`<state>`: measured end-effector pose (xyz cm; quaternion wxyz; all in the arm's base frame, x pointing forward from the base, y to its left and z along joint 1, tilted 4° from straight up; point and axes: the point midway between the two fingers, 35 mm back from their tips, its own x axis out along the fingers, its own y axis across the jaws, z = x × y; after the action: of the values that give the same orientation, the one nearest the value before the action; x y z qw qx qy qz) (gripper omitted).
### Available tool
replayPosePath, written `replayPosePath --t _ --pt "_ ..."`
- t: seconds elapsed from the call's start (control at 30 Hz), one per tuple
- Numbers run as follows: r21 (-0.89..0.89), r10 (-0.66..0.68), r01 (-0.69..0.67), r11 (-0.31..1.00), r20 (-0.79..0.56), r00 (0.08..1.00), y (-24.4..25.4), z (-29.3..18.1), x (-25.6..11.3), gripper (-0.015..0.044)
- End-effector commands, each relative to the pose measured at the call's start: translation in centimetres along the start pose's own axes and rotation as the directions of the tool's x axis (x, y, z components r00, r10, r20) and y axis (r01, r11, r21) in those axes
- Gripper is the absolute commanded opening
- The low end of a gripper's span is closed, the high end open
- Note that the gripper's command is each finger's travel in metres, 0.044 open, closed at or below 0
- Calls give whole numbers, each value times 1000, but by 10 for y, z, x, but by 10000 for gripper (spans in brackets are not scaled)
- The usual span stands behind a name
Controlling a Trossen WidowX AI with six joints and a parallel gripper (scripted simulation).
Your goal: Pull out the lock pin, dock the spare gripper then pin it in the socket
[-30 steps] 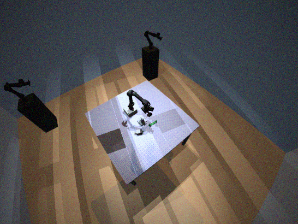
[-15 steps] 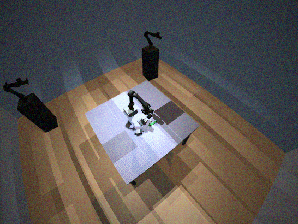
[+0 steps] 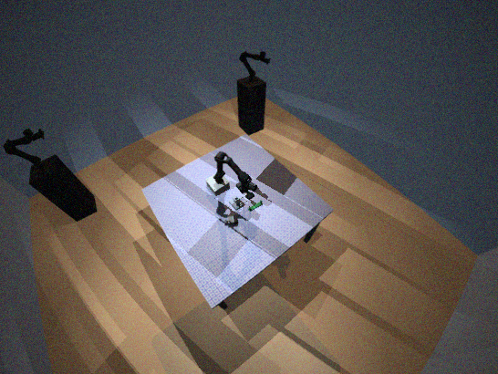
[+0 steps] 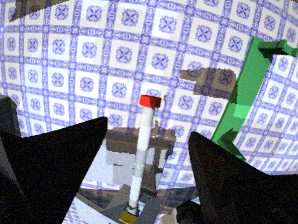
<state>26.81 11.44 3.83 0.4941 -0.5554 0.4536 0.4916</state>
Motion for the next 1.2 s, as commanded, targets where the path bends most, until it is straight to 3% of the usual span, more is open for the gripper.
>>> replayPosePath --t 0.0,0.47,0.83,1.17 --pt "-4 9 -9 1000 2 1000 2 0 8 300" --pt "-4 9 -9 1000 2 1000 3 0 23 300" --pt "-4 9 -9 1000 2 1000 3 0 23 11" --pt "-5 11 -11 1000 23 1000 3 1 22 0"
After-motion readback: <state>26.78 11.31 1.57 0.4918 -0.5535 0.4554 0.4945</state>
